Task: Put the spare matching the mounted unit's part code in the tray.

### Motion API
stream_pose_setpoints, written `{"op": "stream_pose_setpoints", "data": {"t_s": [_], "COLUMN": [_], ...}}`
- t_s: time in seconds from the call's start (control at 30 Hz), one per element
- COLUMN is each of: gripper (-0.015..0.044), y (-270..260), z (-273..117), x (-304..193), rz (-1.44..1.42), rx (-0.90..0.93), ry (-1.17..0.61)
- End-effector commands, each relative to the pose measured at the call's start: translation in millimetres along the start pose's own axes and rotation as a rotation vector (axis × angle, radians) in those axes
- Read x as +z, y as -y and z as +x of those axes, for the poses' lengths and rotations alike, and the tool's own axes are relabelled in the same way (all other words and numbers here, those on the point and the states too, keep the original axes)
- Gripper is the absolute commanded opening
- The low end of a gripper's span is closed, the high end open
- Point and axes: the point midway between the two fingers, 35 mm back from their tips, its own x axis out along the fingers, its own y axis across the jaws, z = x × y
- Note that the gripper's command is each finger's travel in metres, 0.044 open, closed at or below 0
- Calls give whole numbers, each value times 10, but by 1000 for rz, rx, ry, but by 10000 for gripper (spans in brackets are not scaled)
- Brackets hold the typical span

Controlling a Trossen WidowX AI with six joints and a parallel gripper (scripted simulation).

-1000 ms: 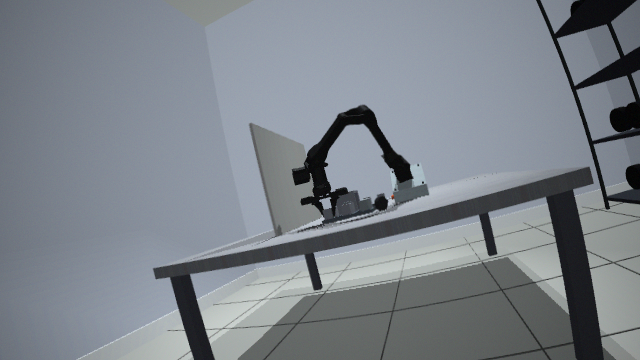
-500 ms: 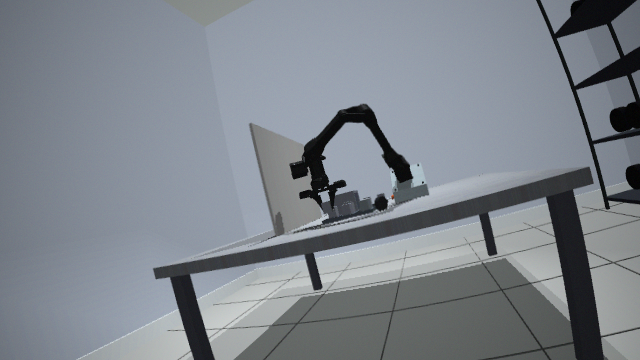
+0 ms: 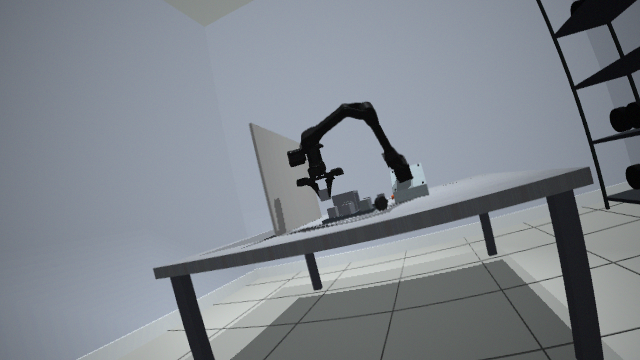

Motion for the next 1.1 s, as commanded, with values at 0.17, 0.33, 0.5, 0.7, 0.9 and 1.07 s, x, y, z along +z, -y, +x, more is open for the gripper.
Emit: {"op": "stream_pose_setpoints", "data": {"t_s": [0.17, 0.33, 0.5, 0.7, 0.9, 1.07], "gripper": [0, 0, 0, 0, 0, 0], "y": [26, -3, 4, 165, 315, 389], "z": [-430, -690, -726, -741, -768, -794], "x": [-48, -68, -94, -439, -911, -1319], "rz": [-5, -6, -5, 9, 26, 41], "rx": [-9, -10, -11, -15, -16, -14], "ry": [0, 3, 2, -23, -49, -65]}}
